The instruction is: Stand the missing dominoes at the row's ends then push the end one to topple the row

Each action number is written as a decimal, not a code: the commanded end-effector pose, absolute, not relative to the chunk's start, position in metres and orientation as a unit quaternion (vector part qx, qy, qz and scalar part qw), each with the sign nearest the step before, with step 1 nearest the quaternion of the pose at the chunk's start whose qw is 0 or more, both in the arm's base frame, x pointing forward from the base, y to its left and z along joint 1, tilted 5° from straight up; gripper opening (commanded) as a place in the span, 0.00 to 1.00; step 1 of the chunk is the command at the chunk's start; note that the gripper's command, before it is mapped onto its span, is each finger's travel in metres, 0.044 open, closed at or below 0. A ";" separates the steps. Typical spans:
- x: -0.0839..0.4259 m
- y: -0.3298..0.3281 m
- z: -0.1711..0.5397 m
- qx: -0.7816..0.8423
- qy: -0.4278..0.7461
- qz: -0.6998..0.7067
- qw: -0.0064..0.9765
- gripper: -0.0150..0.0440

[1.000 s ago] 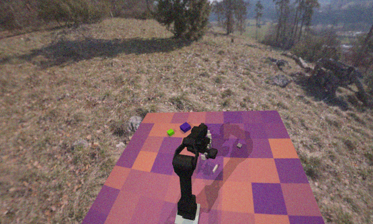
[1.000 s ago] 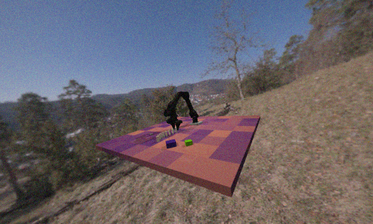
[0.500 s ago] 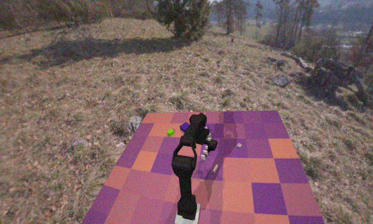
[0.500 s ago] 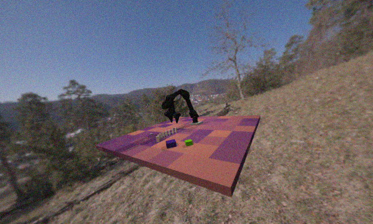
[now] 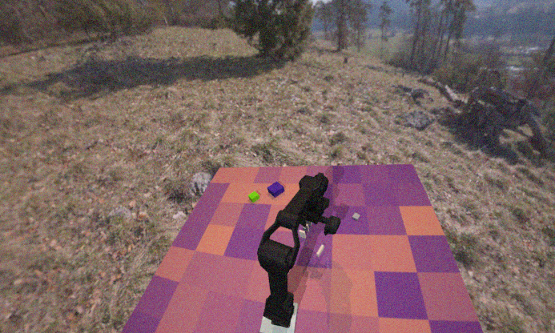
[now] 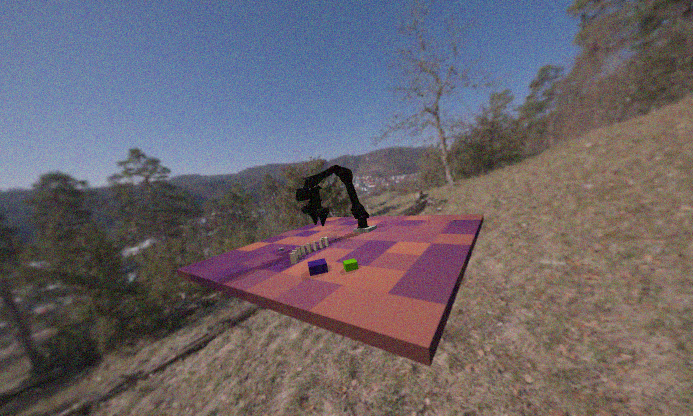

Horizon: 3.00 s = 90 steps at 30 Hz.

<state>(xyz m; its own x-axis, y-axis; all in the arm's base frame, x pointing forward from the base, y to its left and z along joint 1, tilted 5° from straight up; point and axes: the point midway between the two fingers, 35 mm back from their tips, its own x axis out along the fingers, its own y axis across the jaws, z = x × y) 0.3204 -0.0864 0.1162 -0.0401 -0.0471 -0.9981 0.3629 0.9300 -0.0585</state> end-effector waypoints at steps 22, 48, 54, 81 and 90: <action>0.293 -0.119 0.022 0.127 0.701 -0.172 0.681 1.00; 0.293 -0.119 0.015 0.127 0.701 -0.172 0.681 0.30; 0.293 -0.119 0.017 0.127 0.701 -0.172 0.681 0.30; 0.200 -0.248 0.113 0.065 0.715 -0.117 0.686 0.30; 0.208 -0.261 0.099 0.082 0.678 -0.142 0.716 0.30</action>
<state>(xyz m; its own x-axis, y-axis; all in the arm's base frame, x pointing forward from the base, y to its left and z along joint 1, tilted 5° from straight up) 0.2058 -0.2550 0.1056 0.0002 -0.0854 -0.9963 0.2808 0.9563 -0.0819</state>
